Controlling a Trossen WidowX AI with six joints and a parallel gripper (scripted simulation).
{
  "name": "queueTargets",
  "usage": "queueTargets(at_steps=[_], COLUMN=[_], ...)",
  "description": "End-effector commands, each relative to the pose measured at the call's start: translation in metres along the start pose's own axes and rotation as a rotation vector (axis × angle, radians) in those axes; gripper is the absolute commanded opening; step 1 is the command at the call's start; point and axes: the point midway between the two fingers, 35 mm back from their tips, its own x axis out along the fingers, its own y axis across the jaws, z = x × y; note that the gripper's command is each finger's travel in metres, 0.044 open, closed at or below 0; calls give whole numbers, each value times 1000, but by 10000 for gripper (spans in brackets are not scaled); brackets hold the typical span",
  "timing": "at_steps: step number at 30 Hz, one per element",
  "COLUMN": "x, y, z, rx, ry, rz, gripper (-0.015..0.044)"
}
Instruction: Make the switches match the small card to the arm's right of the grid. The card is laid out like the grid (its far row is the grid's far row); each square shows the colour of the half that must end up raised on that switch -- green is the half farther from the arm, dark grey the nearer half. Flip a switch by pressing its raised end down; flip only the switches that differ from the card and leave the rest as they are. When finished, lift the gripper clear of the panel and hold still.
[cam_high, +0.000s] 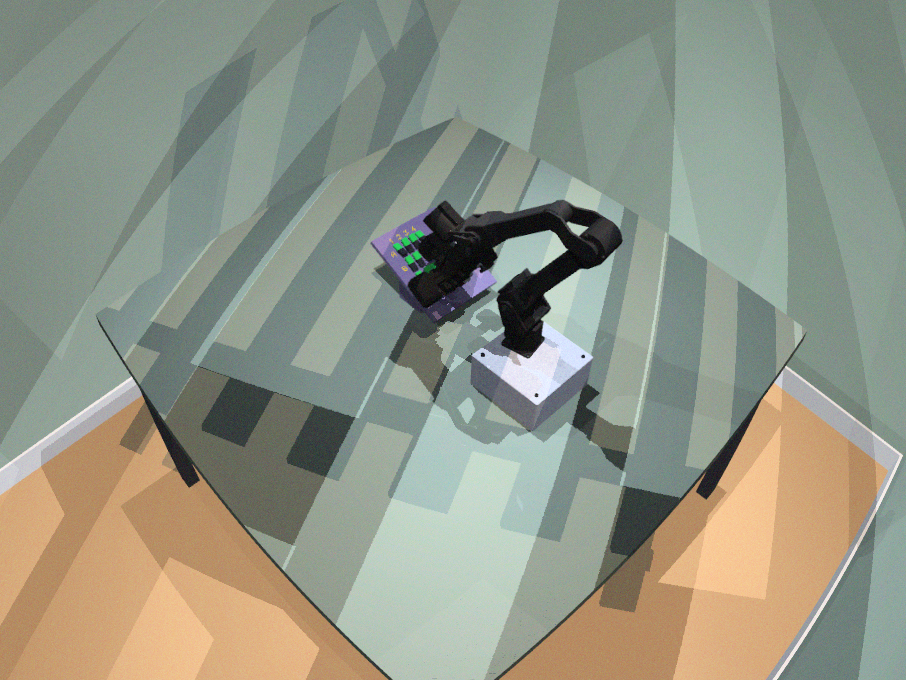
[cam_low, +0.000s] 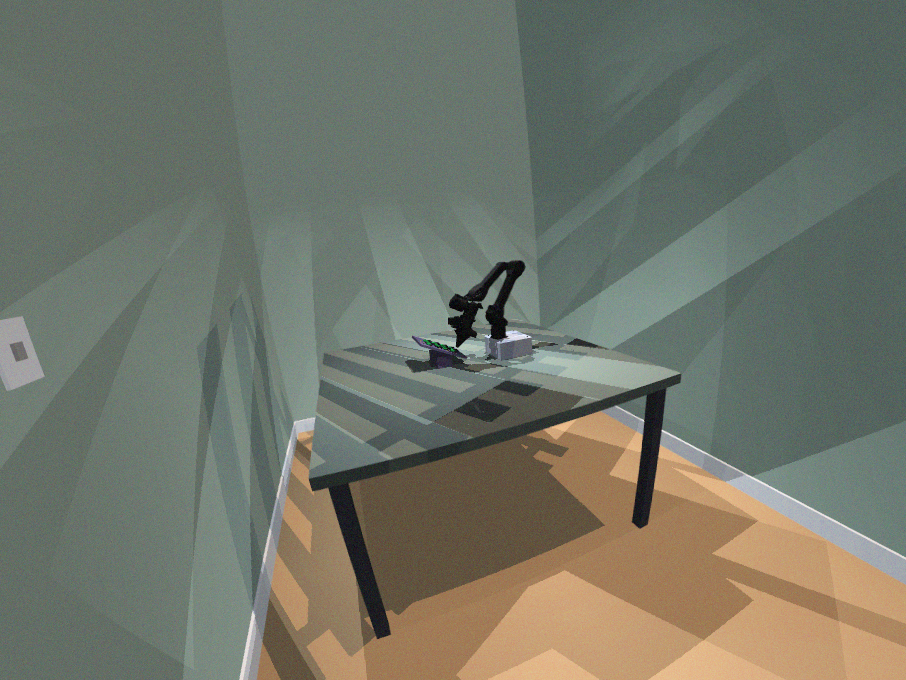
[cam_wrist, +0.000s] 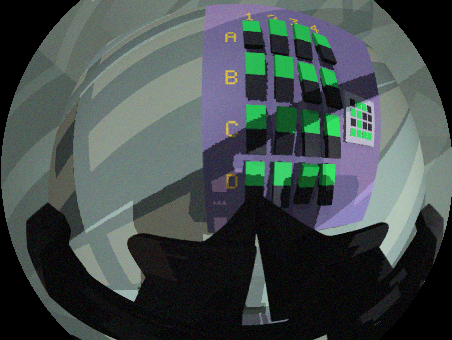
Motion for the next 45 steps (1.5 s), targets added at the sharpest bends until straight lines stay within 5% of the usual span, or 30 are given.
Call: queueTargets(at_steps=[1,45], x=[7,13], y=[-1,-1], z=[-4,-4], rx=[-1,-1], ry=[14,14], rz=[-4,-4], gripper=[0,0])
